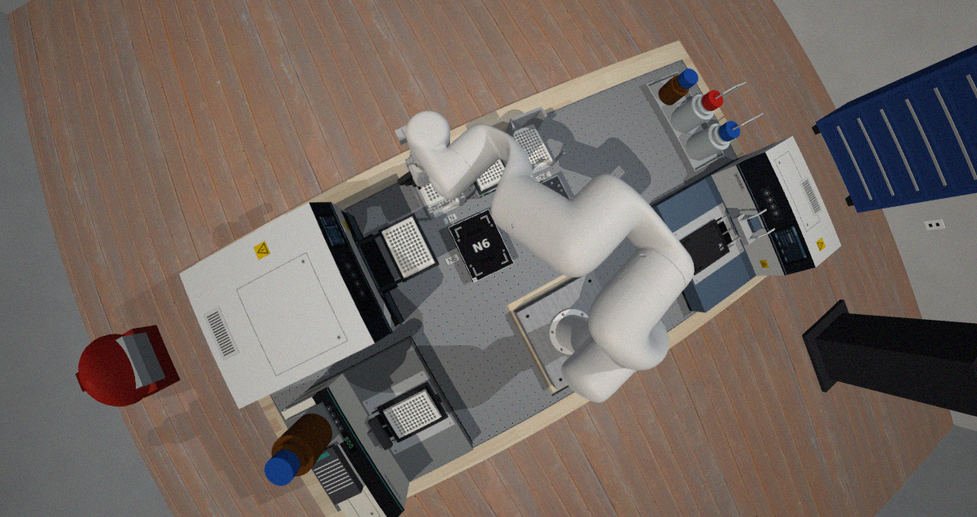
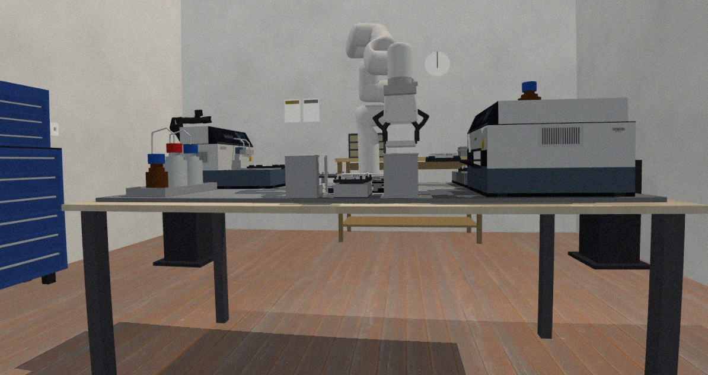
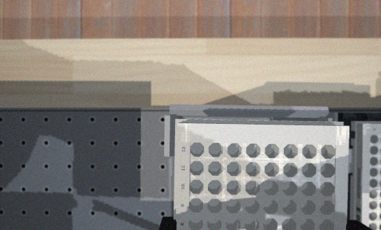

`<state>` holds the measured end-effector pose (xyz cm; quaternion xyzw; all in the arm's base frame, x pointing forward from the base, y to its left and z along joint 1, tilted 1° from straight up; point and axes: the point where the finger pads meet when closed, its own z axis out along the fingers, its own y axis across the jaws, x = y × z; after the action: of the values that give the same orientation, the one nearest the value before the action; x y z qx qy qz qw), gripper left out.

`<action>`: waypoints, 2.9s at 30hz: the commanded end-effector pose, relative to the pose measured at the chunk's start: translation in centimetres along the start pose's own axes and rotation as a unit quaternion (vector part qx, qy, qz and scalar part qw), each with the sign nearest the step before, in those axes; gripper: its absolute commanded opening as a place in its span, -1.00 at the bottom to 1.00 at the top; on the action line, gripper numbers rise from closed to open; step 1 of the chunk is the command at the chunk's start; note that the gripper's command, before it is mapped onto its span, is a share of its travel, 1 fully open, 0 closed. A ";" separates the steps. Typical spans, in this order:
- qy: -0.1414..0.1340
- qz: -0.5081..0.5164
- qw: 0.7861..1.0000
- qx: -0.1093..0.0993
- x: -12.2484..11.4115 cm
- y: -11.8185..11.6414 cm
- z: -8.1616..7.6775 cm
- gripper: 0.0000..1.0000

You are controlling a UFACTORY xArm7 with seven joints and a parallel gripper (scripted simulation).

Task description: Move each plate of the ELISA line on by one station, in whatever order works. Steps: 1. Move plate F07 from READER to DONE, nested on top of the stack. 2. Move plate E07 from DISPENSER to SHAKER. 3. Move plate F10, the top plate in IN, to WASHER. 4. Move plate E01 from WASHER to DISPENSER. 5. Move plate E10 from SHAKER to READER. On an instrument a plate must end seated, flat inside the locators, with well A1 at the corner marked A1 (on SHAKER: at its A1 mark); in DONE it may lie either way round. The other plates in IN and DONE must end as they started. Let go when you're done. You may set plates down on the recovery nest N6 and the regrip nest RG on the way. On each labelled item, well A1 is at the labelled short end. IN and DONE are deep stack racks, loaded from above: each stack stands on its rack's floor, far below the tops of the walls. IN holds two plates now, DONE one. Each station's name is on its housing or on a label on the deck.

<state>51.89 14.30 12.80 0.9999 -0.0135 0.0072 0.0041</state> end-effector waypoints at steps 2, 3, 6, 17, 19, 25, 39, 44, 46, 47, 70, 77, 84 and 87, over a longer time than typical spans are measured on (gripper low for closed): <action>0.003 0.000 1.000 0.001 0.2 -0.1 -0.7 -1.00; 0.003 0.000 1.000 0.001 0.2 -0.1 -0.9 -1.00; 0.003 0.000 1.000 0.001 0.2 -0.1 -1.0 -1.00; 0.003 0.000 1.000 0.001 0.2 -0.1 -2.5 -1.00; 0.003 0.000 1.000 0.001 0.2 -0.1 -2.8 -1.00; 0.003 0.000 1.000 0.001 0.2 -0.1 -3.3 -1.00; 0.003 0.000 1.000 0.001 0.2 -0.1 -4.9 -1.00; 0.003 0.000 1.000 0.001 0.2 -0.1 -5.6 -1.00; 0.003 0.000 1.000 0.001 0.2 -0.1 -5.6 -1.00; 0.003 0.000 1.000 0.001 0.2 -0.1 -5.6 -1.00; 0.003 -0.053 0.999 0.001 -5.3 1.4 -5.6 -1.00; 0.003 -0.082 0.997 0.001 -6.9 1.9 -5.6 -1.00; 0.003 -0.105 0.994 0.001 -9.1 2.6 -5.6 -1.00; 0.003 -0.105 0.994 0.001 -10.1 3.0 -5.6 -1.00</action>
<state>42.17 11.81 18.03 0.9958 0.0913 0.0063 0.0050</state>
